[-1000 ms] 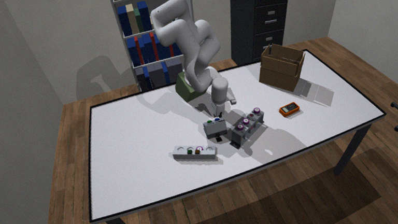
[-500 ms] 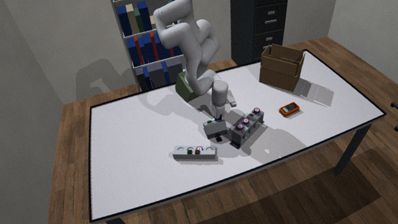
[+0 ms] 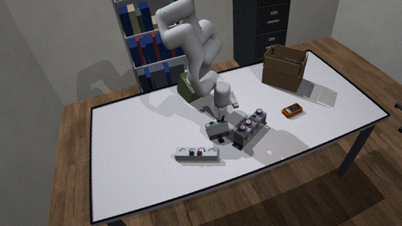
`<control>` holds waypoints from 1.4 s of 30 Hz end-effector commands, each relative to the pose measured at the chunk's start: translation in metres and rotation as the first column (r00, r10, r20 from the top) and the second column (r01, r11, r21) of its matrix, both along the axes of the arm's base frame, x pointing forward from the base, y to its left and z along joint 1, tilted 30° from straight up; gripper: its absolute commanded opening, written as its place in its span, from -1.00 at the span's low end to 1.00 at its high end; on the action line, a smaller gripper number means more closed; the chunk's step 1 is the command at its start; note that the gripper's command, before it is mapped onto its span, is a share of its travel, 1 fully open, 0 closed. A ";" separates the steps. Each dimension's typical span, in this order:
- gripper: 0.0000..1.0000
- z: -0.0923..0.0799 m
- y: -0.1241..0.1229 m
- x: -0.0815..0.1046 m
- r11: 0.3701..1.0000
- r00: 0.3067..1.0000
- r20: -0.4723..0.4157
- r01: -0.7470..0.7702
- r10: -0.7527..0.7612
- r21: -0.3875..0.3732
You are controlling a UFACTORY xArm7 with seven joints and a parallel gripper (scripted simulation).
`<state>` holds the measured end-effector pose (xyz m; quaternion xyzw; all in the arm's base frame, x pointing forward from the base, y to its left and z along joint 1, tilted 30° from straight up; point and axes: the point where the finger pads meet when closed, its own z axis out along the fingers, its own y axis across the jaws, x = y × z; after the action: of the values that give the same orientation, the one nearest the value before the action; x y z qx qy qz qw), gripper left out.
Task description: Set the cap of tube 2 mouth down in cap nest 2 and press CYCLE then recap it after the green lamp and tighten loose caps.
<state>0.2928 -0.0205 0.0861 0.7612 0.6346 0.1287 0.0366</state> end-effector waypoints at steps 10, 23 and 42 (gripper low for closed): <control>-1.00 -0.003 0.000 0.003 1.000 1.000 0.002 0.000 0.000 0.000; -1.00 -0.006 0.000 0.004 1.000 1.000 0.002 0.000 0.000 0.000; -1.00 0.003 0.000 -0.001 1.000 1.000 0.002 0.001 -0.001 0.000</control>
<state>0.2946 -0.0199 0.0812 0.7610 0.6350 0.1277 0.0361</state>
